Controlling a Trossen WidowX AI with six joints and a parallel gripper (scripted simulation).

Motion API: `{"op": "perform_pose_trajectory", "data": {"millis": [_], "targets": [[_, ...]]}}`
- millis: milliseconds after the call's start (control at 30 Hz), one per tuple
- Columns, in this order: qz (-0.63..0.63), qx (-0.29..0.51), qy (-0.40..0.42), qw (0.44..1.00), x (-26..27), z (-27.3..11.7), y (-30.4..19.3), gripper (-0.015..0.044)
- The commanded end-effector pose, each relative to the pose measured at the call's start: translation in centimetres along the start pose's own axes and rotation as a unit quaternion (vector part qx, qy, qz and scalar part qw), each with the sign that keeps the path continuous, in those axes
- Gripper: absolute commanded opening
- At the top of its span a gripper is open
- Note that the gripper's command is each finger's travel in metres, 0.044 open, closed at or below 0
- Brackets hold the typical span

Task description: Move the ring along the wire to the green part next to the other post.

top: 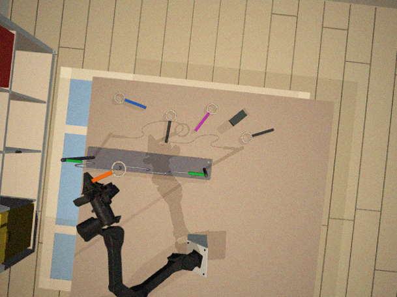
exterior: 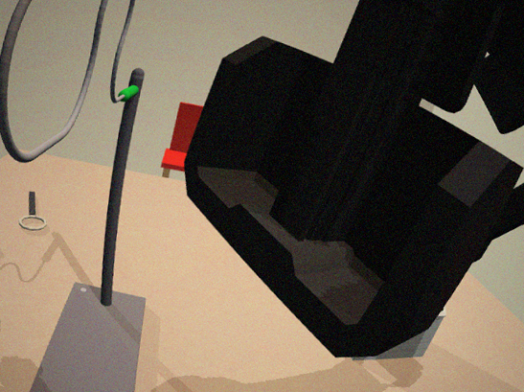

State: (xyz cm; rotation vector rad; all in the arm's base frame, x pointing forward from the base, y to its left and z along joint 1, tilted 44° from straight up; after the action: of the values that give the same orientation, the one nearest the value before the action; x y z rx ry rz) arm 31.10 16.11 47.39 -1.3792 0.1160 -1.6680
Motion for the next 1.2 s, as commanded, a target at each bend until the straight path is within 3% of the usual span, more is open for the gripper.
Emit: {"op": "perform_pose_trajectory", "data": {"millis": [0, 1167], "targets": [[0.027, -0.002, 0.016, 1.000, 0.05, -0.15, 0.02, -0.0150], [0.214, -0.013, 0.123, 0.969, 0.44, -0.03, -0.17, -0.0150]]}}
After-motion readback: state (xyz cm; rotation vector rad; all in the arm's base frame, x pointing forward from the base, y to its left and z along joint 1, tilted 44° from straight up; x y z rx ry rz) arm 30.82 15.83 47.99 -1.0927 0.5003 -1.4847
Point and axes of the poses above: the point midway between the two fingers, 35 mm back from their tips, its own z axis out along the fingers, its own x axis across the jaws, y = z × x, the point moved 5 cm from there along -z, back along the fingers, and after that the axes turned 6 degrees about z, right-handed, at the moved point
